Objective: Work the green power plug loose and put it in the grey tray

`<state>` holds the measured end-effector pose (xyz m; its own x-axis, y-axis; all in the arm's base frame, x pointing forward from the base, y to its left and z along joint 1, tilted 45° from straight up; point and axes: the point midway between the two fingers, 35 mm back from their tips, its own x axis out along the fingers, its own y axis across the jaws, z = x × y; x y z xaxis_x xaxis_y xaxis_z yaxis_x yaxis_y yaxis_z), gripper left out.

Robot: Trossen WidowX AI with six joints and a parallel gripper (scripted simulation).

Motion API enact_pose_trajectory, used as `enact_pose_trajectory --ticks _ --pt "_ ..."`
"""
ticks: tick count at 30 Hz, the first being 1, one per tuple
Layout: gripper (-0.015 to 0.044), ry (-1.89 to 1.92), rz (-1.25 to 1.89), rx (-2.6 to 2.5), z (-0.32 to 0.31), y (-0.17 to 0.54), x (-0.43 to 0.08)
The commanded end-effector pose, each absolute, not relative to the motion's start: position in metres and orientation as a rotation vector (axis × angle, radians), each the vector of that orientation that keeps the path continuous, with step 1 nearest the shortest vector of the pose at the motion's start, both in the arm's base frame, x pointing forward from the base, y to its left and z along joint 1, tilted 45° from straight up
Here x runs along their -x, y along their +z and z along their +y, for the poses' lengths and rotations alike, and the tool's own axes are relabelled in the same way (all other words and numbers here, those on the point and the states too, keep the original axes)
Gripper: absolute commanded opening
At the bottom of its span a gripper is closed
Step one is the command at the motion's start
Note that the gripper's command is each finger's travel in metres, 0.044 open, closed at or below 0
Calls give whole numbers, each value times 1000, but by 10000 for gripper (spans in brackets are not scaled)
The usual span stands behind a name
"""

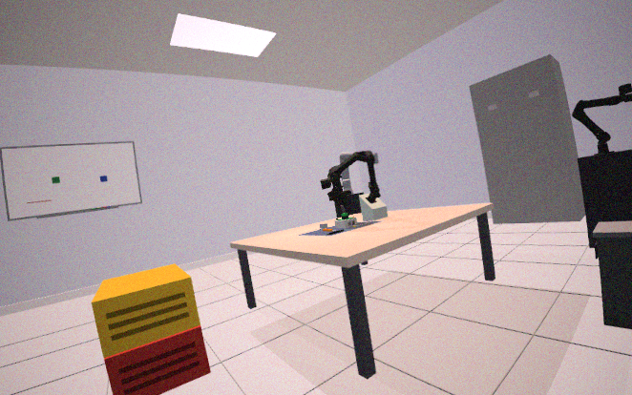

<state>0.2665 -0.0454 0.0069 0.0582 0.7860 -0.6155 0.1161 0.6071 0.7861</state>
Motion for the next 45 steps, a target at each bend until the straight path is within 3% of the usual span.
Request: enact_pose_trajectory --ticks 1,24,34,45 --pt "0 569 1441 -824 -59 12 -264" --pt "0 480 1479 -734 -42 8 -267" --pt "249 480 1479 -734 -42 8 -267" --pt "249 481 1479 -735 -33 0 -267"
